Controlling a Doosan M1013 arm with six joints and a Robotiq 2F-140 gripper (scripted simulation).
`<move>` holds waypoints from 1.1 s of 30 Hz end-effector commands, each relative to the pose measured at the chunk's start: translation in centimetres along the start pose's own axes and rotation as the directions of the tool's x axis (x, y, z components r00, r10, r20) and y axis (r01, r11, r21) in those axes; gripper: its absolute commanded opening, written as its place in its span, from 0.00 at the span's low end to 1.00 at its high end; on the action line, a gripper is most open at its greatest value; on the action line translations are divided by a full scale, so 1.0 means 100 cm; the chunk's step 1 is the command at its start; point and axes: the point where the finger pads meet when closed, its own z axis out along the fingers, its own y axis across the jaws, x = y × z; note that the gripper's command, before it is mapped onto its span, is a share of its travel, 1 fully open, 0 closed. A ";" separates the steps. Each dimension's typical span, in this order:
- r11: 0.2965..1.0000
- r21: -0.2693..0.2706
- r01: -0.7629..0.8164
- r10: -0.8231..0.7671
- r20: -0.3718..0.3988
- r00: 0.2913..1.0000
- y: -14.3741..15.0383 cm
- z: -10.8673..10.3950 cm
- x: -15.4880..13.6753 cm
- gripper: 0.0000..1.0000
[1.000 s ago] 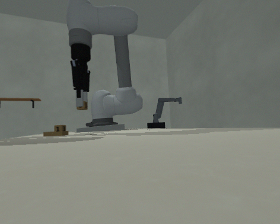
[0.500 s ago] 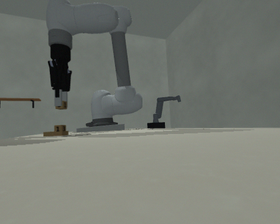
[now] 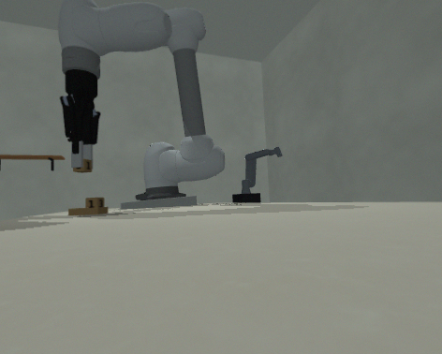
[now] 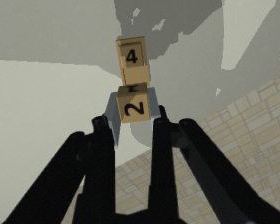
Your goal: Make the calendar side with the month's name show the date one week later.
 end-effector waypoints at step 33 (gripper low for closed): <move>1.000 0.000 0.000 0.000 0.000 1.000 0.000 0.063 0.000 0.25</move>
